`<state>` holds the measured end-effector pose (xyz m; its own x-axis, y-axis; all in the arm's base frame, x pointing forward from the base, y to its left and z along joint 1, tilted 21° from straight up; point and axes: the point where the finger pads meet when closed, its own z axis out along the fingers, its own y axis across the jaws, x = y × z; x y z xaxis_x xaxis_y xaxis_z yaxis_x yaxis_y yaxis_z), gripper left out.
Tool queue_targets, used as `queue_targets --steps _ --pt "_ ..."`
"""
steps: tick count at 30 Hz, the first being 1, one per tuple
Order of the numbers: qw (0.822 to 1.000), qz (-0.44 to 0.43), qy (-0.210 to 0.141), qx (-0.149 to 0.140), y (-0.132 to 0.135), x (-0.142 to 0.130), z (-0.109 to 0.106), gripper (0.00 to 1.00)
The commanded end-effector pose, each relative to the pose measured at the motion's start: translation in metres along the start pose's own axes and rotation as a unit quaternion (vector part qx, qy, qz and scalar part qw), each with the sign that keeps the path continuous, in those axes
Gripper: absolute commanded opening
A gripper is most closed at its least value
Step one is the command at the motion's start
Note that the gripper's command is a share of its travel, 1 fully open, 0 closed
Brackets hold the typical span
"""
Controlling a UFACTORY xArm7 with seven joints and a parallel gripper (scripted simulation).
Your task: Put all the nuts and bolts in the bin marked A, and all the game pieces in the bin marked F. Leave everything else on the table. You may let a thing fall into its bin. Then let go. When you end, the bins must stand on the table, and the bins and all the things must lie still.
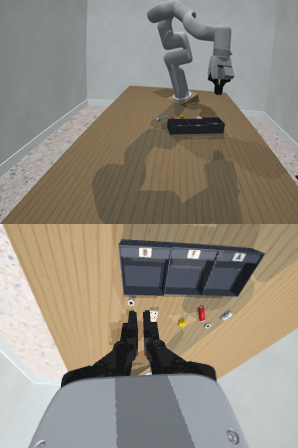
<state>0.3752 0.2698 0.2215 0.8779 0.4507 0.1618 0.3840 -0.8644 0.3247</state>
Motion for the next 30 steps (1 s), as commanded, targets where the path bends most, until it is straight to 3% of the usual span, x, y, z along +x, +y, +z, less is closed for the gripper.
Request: queue_targets --steps 1,11,12,23,25,30 --pt "1.0 0.0 0.0 0.0 0.001 0.001 -0.032 0.07" --pt "1.0 0.0 0.0 0.0 0.001 0.001 -0.032 0.07" --pt "1.0 -0.025 0.0 0.0 0.007 -0.004 -0.029 0.3" --pt "0.98 -0.196 -0.007 -0.008 0.07 -0.056 0.012 0.3" --pt "0.98 -0.196 -0.007 -0.008 0.07 -0.056 0.012 0.3" --pt "0.959 -0.284 -0.012 -0.011 0.099 -0.08 0.031 0.3"
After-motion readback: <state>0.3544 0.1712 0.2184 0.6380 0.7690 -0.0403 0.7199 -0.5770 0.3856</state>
